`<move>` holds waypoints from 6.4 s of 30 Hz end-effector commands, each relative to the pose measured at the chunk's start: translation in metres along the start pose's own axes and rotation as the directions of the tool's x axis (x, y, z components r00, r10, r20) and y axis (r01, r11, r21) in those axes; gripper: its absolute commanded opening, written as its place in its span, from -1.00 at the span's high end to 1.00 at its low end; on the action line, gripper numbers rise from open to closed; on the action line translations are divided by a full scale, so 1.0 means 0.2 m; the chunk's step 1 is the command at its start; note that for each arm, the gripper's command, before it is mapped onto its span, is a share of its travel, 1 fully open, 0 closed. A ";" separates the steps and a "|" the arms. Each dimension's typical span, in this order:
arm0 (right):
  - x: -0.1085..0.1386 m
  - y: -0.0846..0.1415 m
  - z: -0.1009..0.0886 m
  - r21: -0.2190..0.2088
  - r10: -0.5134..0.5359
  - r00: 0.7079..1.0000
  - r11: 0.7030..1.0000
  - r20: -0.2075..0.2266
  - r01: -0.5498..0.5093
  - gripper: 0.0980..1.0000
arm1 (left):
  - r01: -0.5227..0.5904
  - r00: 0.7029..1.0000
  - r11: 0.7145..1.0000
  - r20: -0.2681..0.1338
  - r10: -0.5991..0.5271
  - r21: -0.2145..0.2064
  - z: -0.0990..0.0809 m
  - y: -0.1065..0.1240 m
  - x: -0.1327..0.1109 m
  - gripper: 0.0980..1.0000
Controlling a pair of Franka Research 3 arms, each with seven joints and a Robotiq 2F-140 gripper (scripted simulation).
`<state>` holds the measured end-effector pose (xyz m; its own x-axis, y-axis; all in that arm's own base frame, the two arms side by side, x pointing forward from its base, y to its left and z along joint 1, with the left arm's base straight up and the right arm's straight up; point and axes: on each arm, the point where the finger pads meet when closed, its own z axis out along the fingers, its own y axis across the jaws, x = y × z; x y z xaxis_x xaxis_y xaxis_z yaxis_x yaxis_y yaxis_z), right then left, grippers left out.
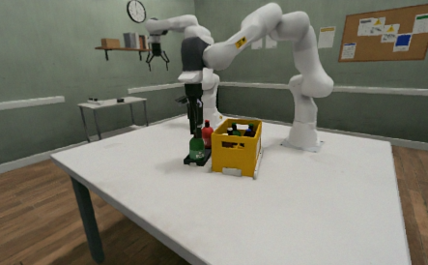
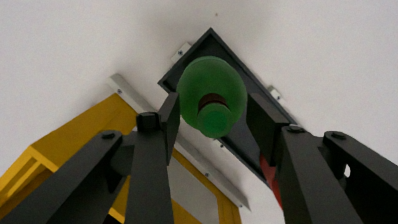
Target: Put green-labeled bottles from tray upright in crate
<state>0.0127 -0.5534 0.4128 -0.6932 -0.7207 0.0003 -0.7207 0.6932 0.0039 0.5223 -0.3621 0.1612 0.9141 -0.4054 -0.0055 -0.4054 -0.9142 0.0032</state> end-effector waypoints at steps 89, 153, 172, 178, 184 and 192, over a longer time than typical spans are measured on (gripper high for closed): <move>0.00 0.00 0.00 0.004 -0.004 1.000 1.000 0.000 0.004 -1.00 | -0.004 1.000 1.000 -0.005 0.004 0.003 -0.02 -0.01 0.01 1.00; 0.00 0.00 0.00 0.004 -0.004 1.000 1.000 0.000 0.004 -1.00 | -0.004 1.000 1.000 -0.005 0.004 0.003 -0.13 -0.01 0.01 1.00; 0.00 0.00 0.00 0.004 -0.004 1.000 1.000 0.000 0.004 -1.00 | -0.004 1.000 1.000 -0.005 0.004 0.003 -0.20 -0.01 0.02 1.00; 0.00 0.00 0.00 0.004 -0.004 1.000 1.000 0.000 0.004 -1.00 | -0.004 1.000 1.000 -0.005 0.004 0.003 -0.21 -0.01 0.02 1.00; 0.00 0.00 0.00 0.004 -0.004 1.000 1.000 0.000 0.004 -1.00 | -0.004 1.000 1.000 -0.005 0.004 0.003 -0.22 -0.01 0.02 1.00; 0.00 0.00 0.00 0.004 -0.004 1.000 1.000 0.000 0.004 -1.00 | -0.004 1.000 1.000 -0.005 0.004 0.003 -0.22 -0.01 0.02 1.00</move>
<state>0.0127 -0.5534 0.4128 -0.6932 -0.7207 0.0004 -0.7207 0.6932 0.0038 0.5228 -0.3615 0.1966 0.9142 -0.4051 -0.0133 -0.4051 -0.9143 0.0004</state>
